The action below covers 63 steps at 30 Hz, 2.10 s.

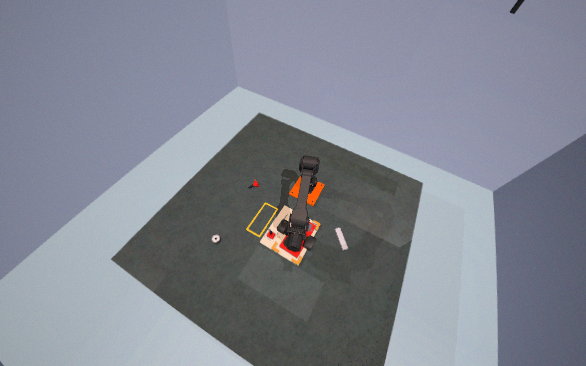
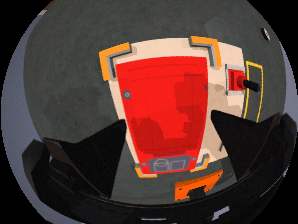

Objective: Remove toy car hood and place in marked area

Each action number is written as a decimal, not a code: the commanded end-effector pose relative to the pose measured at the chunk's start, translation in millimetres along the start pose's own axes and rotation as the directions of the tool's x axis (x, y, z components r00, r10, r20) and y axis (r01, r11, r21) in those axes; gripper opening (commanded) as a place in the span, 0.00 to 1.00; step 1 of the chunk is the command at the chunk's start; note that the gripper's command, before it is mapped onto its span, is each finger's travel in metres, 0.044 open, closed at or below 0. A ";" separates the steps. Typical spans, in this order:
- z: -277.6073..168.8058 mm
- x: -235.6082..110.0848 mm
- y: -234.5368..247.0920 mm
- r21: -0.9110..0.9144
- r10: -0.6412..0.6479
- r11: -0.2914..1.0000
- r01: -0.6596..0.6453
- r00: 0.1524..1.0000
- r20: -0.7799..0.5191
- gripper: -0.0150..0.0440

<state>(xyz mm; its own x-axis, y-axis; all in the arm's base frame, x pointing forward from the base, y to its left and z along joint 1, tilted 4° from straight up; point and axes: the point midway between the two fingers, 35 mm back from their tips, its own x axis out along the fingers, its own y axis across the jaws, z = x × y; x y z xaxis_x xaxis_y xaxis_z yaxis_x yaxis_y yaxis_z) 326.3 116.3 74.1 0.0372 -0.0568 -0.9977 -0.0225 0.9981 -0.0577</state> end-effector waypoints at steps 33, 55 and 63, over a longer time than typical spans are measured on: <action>0.1 15.9 -0.1 0.000 0.000 1.000 0.000 1.000 0.000 0.96; 0.2 11.1 0.0 0.000 0.000 1.000 0.000 1.000 0.000 0.31; 0.3 5.8 0.1 0.000 0.000 1.000 0.000 1.000 0.000 0.25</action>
<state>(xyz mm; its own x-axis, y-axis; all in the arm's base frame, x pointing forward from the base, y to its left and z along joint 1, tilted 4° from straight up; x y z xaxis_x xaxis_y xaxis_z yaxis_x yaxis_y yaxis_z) 324.9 115.3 62.7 0.0262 -0.0604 -0.9978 -0.0246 0.9978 -0.0611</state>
